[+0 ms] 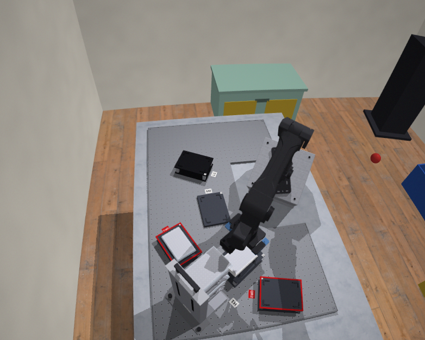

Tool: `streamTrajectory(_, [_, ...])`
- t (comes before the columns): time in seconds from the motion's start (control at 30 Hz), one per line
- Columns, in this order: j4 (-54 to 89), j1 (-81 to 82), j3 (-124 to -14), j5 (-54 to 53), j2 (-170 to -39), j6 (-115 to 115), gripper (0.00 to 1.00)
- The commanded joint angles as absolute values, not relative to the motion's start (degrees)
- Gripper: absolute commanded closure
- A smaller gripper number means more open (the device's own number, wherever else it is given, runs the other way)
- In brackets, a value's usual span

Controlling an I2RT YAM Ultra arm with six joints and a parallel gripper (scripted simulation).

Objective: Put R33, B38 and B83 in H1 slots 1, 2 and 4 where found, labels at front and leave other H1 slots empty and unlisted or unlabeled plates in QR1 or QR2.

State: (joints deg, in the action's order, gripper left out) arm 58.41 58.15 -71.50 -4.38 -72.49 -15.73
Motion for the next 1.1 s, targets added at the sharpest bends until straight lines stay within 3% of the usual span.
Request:
streamTrajectory(0.0, [54.5,58.9,-70.1,-3.8,-73.3,-16.4,0.0])
streamTrajectory(0.67, [41.4,59.9,-63.0,-3.2,-79.4,-17.1,0.0])
streamTrajectory(1.07, [41.2,59.5,-64.8,-3.3,-77.4,-17.0,0.0])
